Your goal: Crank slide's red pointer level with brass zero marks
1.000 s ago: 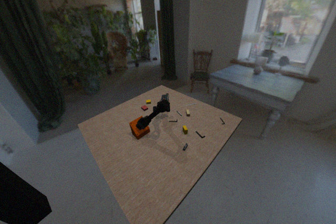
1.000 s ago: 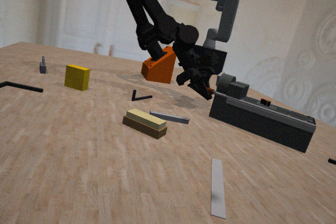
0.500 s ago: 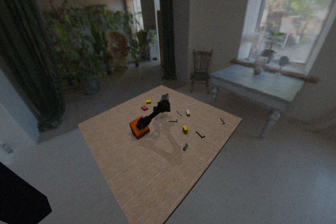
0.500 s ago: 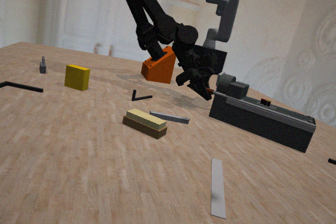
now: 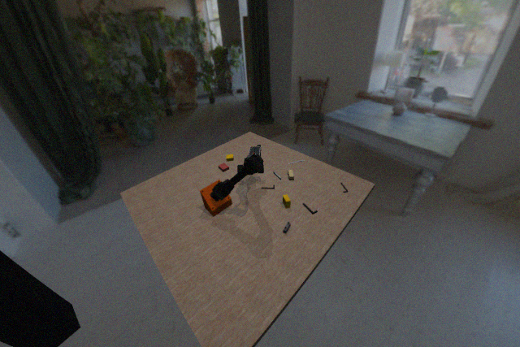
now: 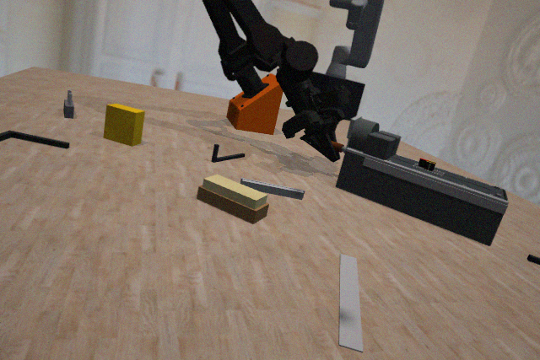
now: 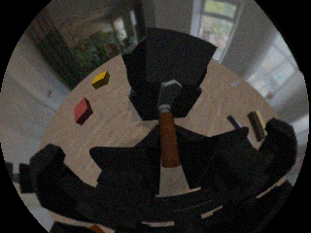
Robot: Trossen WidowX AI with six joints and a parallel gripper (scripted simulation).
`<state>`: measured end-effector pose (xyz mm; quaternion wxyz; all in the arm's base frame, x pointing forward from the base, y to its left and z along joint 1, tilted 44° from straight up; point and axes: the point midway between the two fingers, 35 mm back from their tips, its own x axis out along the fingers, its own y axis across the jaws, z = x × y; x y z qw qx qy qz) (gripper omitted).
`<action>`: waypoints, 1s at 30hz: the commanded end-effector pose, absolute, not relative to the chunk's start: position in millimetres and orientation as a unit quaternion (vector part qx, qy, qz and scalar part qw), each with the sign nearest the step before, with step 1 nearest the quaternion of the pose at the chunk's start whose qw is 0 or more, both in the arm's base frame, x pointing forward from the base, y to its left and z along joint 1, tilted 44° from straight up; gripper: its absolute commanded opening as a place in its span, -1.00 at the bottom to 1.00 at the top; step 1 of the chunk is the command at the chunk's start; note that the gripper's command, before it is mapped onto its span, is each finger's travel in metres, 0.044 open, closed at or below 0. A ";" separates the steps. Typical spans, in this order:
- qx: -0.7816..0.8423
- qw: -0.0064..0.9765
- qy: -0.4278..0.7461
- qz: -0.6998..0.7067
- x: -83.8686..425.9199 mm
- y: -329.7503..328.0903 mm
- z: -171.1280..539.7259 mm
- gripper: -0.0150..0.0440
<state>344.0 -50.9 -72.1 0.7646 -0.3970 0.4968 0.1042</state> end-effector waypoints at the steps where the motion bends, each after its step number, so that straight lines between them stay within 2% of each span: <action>1: -0.398 0.766 0.496 0.092 348.9 -58.0 -68.3 -0.49; 30: -0.398 0.766 0.496 0.092 350.3 -59.2 -66.5 -0.49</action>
